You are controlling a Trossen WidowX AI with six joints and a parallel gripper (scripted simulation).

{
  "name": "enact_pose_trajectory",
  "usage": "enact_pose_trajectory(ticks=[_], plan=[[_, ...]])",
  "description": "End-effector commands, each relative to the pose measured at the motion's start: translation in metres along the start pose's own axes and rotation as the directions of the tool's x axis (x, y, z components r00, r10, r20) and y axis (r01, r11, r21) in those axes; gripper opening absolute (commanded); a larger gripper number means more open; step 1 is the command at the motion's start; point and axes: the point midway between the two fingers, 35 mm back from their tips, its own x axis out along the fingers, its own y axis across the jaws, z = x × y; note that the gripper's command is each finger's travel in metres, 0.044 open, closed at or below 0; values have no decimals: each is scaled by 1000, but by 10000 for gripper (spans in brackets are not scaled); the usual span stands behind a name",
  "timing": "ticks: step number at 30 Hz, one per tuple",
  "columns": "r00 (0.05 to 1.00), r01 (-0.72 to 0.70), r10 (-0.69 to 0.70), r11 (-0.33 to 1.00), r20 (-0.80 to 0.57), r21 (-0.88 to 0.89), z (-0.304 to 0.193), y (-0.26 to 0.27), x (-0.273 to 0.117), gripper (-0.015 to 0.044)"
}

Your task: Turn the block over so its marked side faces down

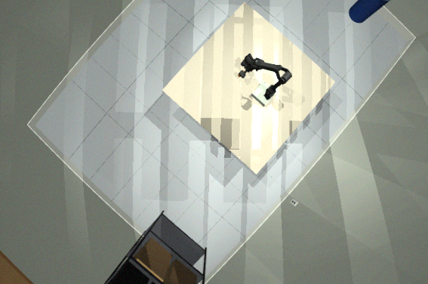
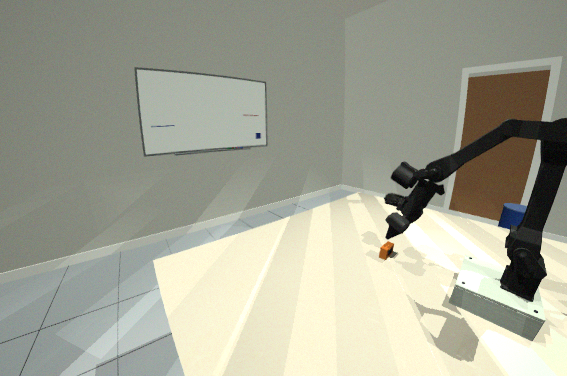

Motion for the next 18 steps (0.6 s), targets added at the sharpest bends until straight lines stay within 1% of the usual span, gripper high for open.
enact_pose_trajectory(ticks=[1,7,9,18], plan=[[988,4,-5,1000,-151,-5,13,-1,-1,440],[936,5,-7,1000,-352,-7,27,0,-8,440],[919,5,-7,1000,-394,-7,29,0,-10,440],[917,5,-7,1000,-399,-7,28,0,-8,440]])
